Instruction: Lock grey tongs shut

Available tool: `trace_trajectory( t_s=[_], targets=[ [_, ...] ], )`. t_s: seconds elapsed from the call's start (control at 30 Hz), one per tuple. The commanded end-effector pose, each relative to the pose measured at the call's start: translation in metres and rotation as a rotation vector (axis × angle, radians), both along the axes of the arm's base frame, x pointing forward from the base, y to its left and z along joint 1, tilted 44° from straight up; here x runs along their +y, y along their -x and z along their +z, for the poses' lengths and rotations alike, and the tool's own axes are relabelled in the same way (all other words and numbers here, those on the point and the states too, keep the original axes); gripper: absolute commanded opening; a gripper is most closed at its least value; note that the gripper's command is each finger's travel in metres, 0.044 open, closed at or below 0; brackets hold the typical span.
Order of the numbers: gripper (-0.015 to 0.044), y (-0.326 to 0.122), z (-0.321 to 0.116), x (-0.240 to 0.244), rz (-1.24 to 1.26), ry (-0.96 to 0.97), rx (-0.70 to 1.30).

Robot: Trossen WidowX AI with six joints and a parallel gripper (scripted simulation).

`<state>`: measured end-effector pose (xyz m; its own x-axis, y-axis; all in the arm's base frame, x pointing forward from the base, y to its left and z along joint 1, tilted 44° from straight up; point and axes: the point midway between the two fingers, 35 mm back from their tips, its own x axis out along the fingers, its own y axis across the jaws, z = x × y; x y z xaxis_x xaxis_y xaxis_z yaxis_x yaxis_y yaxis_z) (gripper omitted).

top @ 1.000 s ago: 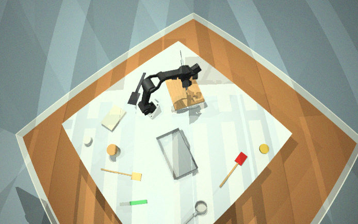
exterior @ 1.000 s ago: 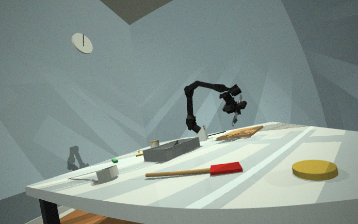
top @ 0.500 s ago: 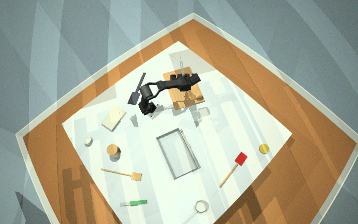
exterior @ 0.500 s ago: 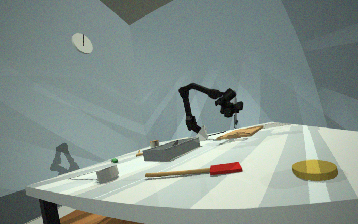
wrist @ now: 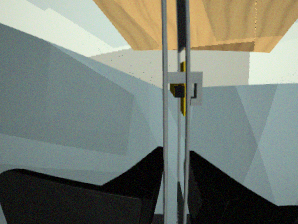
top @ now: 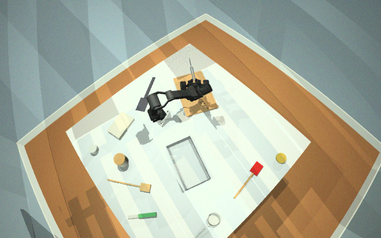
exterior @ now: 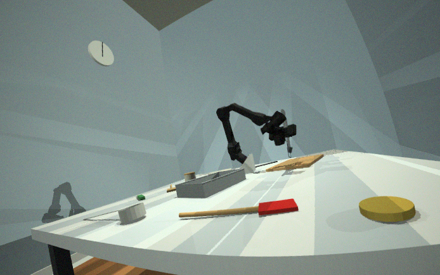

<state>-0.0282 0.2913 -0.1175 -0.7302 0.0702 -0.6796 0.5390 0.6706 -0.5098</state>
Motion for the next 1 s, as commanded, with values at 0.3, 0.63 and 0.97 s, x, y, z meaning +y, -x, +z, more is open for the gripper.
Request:
trace_trajectory(
  t_s=[0.3,0.63,0.97],
  targets=[
    [-0.0150,0.0002,0.0030,0.0026,0.000,-0.017,0.006],
    [-0.0150,0.0002,0.0030,0.0026,0.000,-0.017,0.006],
    [-0.0150,0.0014,-0.0001,0.0038,0.016,0.012,-0.014]
  ],
)
